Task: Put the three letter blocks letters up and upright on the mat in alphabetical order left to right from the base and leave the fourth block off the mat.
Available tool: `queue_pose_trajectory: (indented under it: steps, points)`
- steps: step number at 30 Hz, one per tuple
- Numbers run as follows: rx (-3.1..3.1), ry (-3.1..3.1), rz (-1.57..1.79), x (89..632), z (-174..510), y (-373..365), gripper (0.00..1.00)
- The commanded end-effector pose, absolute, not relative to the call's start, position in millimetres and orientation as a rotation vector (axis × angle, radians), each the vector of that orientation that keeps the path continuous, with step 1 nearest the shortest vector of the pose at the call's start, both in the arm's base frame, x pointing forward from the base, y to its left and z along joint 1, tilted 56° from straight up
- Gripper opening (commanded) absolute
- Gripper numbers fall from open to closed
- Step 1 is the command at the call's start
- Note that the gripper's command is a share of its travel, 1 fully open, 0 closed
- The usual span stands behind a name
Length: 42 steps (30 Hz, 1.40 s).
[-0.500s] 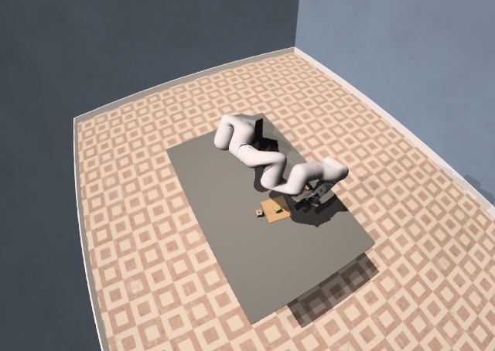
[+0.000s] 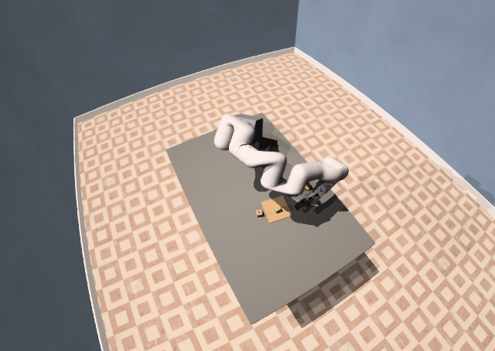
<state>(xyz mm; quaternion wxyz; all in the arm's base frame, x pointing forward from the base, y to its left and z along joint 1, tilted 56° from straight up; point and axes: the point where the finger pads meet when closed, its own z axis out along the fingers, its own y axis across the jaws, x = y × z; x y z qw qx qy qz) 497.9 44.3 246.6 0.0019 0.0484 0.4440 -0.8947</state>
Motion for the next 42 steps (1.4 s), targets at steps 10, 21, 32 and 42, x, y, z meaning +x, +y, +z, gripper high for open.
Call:
queue_pose_trajectory:
  steps: [10,21,32,42]
  points:
    - [-0.124,1.649,-2.840,496.1,196.7,63.8,1.00]
    - [-0.572,1.960,-2.823,484.4,129.0,91.6,1.00]
    - [-1.109,2.220,-2.705,461.2,63.1,124.6,1.00]
    - [-1.395,2.319,-2.602,446.0,33.0,142.4,1.00]
